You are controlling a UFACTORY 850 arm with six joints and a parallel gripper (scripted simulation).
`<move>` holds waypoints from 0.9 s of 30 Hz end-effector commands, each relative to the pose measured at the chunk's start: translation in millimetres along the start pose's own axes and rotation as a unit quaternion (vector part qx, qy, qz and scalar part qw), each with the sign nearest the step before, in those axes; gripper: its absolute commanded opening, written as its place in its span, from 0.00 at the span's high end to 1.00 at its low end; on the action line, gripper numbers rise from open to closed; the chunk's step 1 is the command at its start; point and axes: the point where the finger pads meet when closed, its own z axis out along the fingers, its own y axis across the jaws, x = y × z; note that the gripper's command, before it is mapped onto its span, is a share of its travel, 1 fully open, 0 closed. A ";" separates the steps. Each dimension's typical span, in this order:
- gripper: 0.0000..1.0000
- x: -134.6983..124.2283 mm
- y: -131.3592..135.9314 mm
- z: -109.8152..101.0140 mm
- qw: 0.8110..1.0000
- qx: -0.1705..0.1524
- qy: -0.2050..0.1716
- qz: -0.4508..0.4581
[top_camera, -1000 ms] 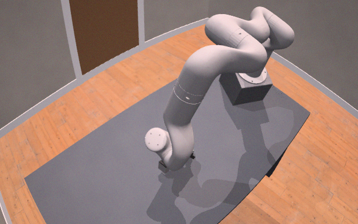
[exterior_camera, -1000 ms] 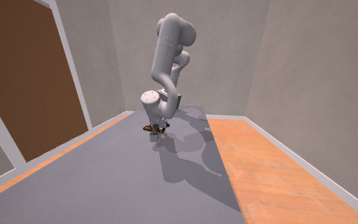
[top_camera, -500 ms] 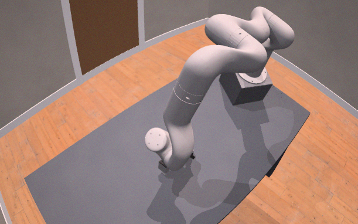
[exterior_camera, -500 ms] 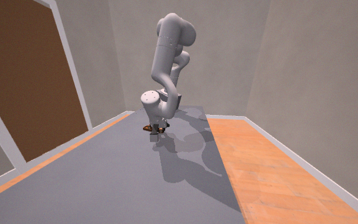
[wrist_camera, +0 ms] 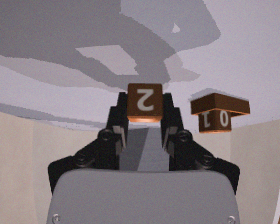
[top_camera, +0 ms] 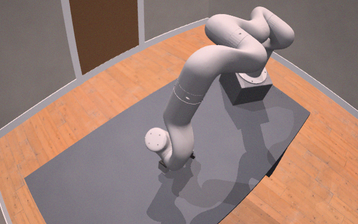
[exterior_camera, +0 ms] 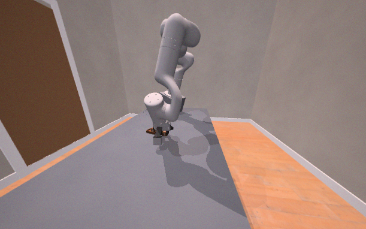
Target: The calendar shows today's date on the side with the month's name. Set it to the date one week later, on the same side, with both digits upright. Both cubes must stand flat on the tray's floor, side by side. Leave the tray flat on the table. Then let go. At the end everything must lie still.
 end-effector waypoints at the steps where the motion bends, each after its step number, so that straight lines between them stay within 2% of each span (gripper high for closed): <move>1: 0.73 0.5 0.0 -1.1 1.000 0.000 0.001 0.000; 14: 0.73 0.5 0.0 -1.1 1.000 0.000 0.001 0.000; 15: 0.69 0.5 0.0 -1.1 1.000 0.000 0.001 0.000; 17: 0.69 0.5 0.0 -1.1 1.000 0.000 0.001 0.000; 18: 0.65 0.5 0.0 -1.1 1.000 0.000 0.001 0.000; 22: 0.65 0.5 0.0 -1.1 1.000 0.000 0.001 0.000; 23: 0.61 0.5 0.0 -1.1 1.000 0.000 0.001 0.000; 25: 0.61 0.5 0.0 -1.1 1.000 0.000 0.001 0.000; 26: 0.57 0.5 0.0 -1.1 1.000 0.000 0.001 0.000; 27: 0.57 0.5 0.0 -1.1 1.000 0.000 0.001 0.000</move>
